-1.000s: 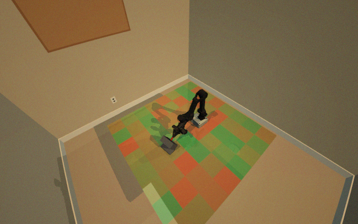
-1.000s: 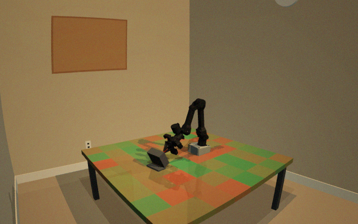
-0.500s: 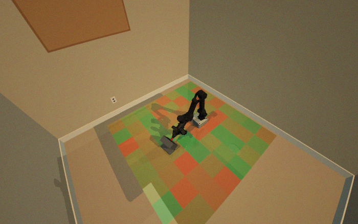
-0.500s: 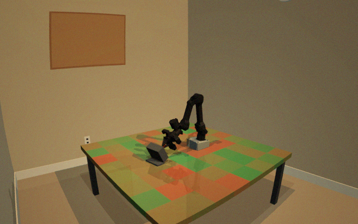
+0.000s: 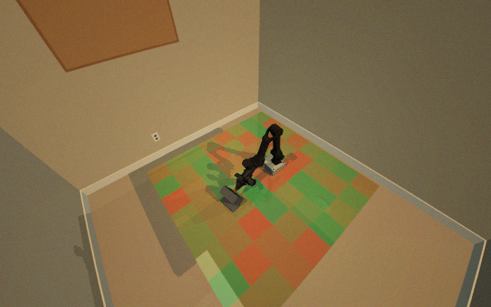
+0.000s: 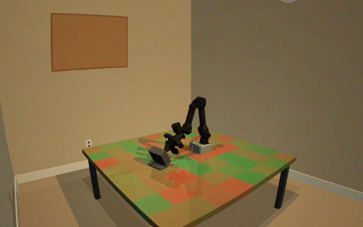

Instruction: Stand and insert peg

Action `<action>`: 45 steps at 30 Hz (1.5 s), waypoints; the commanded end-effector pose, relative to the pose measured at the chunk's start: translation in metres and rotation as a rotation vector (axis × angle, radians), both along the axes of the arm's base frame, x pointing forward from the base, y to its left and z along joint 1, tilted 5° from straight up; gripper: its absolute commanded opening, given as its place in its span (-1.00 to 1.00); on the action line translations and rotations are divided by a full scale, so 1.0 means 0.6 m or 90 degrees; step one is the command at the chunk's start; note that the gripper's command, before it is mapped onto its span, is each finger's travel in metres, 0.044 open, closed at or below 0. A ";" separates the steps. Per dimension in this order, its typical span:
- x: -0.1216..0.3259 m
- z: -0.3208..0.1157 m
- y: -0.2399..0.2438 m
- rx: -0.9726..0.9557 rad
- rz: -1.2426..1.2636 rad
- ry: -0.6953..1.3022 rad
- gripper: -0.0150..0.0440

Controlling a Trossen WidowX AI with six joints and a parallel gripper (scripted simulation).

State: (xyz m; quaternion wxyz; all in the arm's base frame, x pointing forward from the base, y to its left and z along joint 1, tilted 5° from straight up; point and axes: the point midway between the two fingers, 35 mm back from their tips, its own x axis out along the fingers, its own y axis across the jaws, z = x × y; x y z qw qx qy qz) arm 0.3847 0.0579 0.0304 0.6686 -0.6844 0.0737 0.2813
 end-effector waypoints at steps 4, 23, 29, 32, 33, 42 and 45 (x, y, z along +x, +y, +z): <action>0.006 -0.004 0.001 0.001 -0.003 0.001 -0.49; 0.010 -0.004 0.002 0.000 0.000 0.000 -0.49; 0.010 -0.004 0.002 0.000 0.000 0.000 -0.14; 0.010 -0.004 0.002 0.000 0.000 0.000 0.13; 0.010 -0.004 0.002 0.000 0.000 0.000 0.22; 0.007 -0.001 0.001 0.000 0.000 0.000 1.00; 0.004 0.002 0.000 0.000 0.000 0.000 1.00</action>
